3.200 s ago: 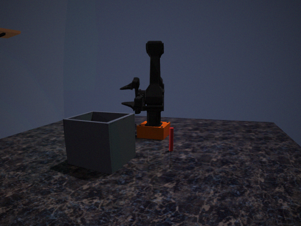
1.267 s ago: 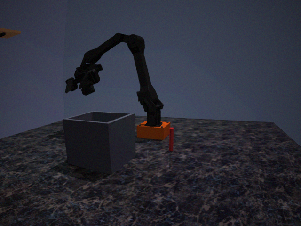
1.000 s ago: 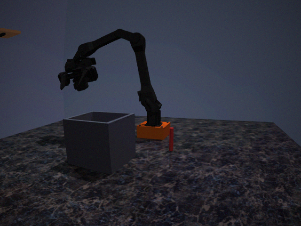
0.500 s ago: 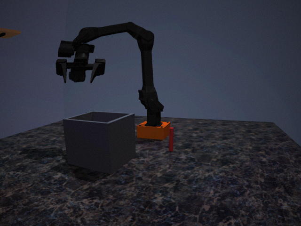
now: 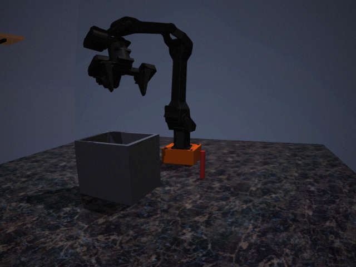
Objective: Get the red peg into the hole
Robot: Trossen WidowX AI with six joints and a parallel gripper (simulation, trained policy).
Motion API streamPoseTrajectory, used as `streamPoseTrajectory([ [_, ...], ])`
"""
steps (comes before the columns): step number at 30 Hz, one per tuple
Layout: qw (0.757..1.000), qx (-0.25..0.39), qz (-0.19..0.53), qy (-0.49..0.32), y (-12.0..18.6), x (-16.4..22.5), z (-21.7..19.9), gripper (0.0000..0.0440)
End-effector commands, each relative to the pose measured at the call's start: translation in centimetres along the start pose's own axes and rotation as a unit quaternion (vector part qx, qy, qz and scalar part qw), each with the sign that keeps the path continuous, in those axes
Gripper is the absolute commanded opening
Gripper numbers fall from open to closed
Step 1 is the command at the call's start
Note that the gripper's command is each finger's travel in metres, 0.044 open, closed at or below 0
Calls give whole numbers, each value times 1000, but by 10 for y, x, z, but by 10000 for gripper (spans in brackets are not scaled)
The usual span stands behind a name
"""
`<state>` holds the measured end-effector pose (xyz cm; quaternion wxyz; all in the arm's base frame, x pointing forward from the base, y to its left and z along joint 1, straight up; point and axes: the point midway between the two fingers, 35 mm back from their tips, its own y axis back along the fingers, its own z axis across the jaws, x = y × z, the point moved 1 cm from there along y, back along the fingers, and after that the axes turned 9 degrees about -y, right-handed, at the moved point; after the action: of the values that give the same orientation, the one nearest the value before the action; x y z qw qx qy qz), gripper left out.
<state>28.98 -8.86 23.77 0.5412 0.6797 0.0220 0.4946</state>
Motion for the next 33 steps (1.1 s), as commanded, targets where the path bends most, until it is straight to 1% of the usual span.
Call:
streamPoseTrajectory([
  [1, 999, 31, -19, 40, -17, 16, -26, 440],
  [8, 990, 82, -52, 104, -42, 33, -71, 440],
  [14, 977, 123, -86, 149, -58, 36, -111, 440],
  [24, 950, 183, -156, 201, -75, 20, -168, 438],
  [33, 920, 214, -220, 242, -87, -2, -203, 439],
])
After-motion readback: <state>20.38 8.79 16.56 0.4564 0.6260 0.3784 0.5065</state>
